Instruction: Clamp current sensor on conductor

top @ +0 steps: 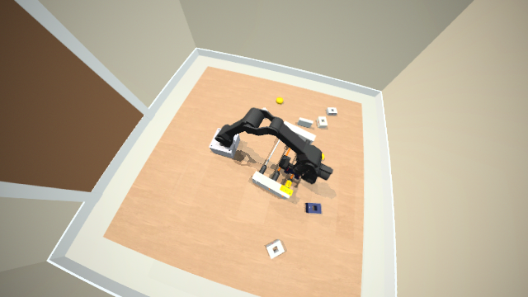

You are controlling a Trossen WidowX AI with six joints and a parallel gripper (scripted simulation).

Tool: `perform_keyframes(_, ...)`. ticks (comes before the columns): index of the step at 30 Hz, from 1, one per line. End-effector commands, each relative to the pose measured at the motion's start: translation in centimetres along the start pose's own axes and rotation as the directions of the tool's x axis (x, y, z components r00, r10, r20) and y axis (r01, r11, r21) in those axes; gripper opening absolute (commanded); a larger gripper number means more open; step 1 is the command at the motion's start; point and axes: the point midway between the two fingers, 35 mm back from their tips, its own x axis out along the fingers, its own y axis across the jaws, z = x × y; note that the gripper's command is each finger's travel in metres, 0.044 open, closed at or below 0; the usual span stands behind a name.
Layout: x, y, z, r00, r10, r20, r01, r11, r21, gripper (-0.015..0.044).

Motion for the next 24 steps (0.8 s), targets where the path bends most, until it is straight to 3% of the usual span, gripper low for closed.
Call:
perform_keyframes(1, 1.30, 0.27, 0.03, 1.000, 0.017, 0.002, -0.017, 1.000, -0.004, 0.0440)
perform_keyframes(12, 2.29, 0.11, 0.03, 0.998, -0.056, 0.002, 0.056, 0.998, -0.003, 0.0440)
perform_keyframes(24, 1.83, -0.08, 0.01, 0.999, -0.034, 0.002, 0.034, 0.999, -0.001, 0.0360)
